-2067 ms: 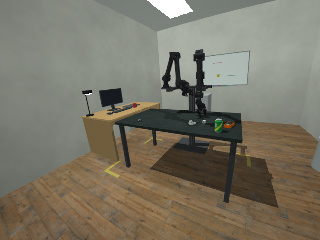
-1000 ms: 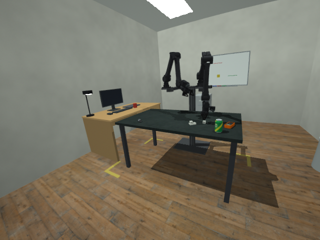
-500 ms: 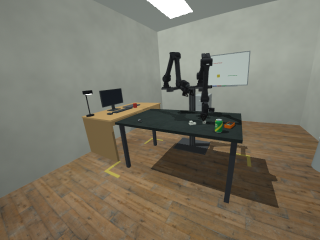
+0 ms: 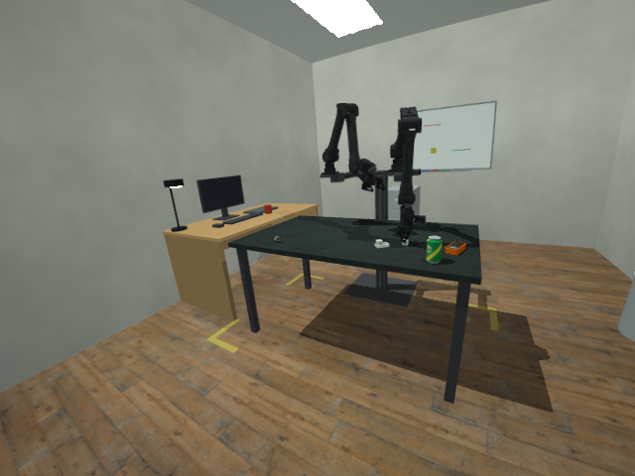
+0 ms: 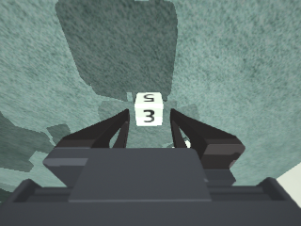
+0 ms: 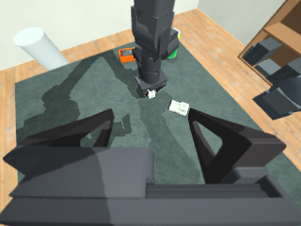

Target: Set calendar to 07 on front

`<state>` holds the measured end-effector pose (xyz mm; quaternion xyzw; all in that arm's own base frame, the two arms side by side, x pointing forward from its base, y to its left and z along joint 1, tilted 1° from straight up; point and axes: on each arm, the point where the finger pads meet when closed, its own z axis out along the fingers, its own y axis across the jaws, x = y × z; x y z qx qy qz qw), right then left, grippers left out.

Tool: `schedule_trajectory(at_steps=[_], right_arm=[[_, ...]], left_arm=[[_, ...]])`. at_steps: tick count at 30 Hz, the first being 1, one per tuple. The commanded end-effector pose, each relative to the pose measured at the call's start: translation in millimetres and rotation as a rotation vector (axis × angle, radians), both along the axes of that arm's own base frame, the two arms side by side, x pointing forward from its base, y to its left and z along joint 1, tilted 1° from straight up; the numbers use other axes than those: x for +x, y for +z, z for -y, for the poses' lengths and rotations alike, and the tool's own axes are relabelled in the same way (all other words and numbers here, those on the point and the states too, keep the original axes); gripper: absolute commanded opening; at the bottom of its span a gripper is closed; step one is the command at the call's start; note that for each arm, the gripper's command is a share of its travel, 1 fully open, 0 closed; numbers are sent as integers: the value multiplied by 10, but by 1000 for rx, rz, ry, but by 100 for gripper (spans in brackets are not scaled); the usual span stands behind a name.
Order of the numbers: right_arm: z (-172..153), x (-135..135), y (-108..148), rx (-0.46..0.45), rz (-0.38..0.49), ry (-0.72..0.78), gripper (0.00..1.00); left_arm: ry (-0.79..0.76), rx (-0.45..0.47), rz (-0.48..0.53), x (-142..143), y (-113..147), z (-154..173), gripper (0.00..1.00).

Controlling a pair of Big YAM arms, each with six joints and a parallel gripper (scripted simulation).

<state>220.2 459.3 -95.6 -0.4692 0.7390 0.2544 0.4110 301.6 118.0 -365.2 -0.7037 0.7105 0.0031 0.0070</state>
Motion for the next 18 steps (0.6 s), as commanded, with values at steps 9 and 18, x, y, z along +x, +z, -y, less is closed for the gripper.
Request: schedule_trajectory(at_steps=[9, 18], right_arm=[[-60, 32, 48, 16, 3, -2, 100], [-60, 32, 48, 16, 3, -2, 100]], left_arm=[[6, -1, 0, -12, -24, 2, 37], [17, -6, -12, -59, -86, 21, 28]])
